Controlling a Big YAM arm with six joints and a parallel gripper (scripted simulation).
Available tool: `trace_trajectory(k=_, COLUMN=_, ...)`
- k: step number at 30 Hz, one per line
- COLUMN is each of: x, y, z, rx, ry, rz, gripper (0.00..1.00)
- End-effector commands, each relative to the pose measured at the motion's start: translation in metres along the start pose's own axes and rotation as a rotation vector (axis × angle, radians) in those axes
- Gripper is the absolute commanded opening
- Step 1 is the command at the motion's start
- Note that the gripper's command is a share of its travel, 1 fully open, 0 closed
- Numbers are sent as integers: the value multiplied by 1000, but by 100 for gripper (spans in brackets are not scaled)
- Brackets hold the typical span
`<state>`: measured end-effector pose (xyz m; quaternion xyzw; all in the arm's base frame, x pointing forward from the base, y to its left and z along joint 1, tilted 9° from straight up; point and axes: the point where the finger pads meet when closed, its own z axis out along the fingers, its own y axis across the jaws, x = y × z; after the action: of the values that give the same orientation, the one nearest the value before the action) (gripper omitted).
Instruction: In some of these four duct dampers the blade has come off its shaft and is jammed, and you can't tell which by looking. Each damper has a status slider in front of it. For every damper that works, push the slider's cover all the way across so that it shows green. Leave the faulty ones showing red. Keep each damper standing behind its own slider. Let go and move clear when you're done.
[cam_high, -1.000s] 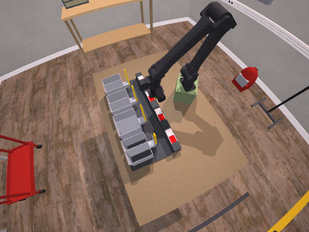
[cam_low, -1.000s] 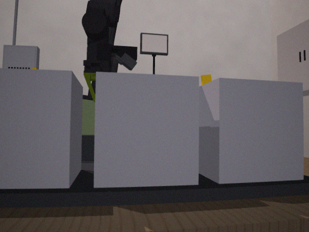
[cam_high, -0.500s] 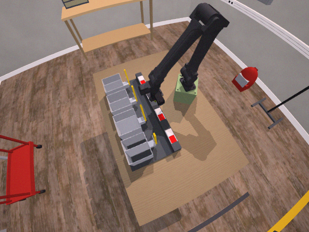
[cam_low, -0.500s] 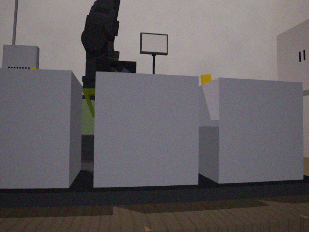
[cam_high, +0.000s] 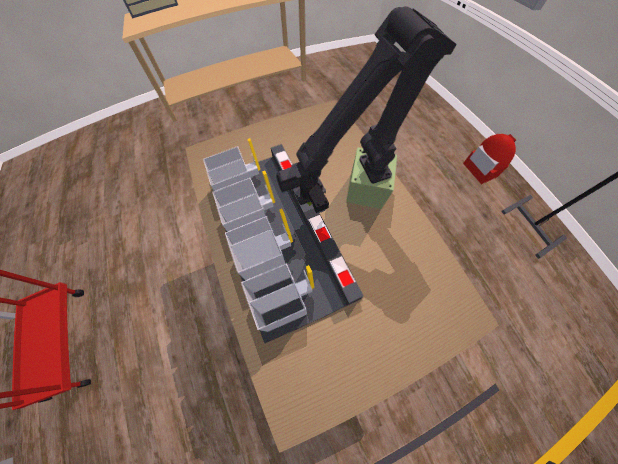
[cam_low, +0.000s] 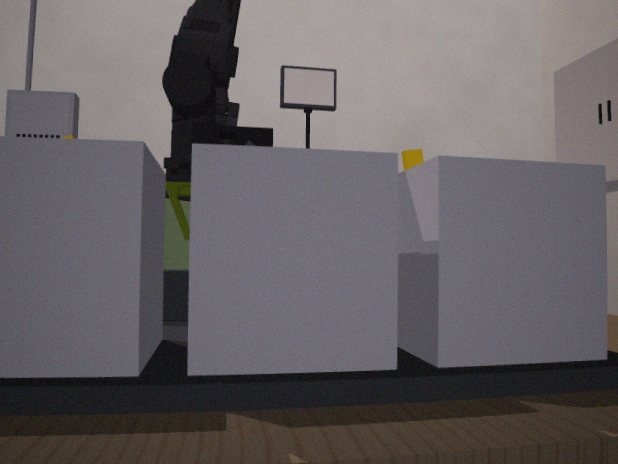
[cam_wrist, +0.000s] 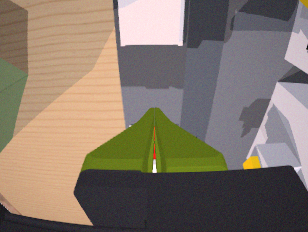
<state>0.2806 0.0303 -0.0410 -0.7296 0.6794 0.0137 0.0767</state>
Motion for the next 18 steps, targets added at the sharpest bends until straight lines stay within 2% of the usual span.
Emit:
trace_trajectory(k=1, x=-1, y=0, z=1, rx=10, ry=4, rz=3, gripper=0)
trace_trajectory(k=10, x=-3, y=0, z=1, rx=10, ry=4, rz=1, gripper=0)
trace_trajectory(k=13, x=-13, y=-3, z=-2, rx=26, ry=4, rz=-3, gripper=0)
trace_trajectory(k=18, x=-29, y=-2, z=-2, rx=26, ry=1, rz=-3, gripper=0)
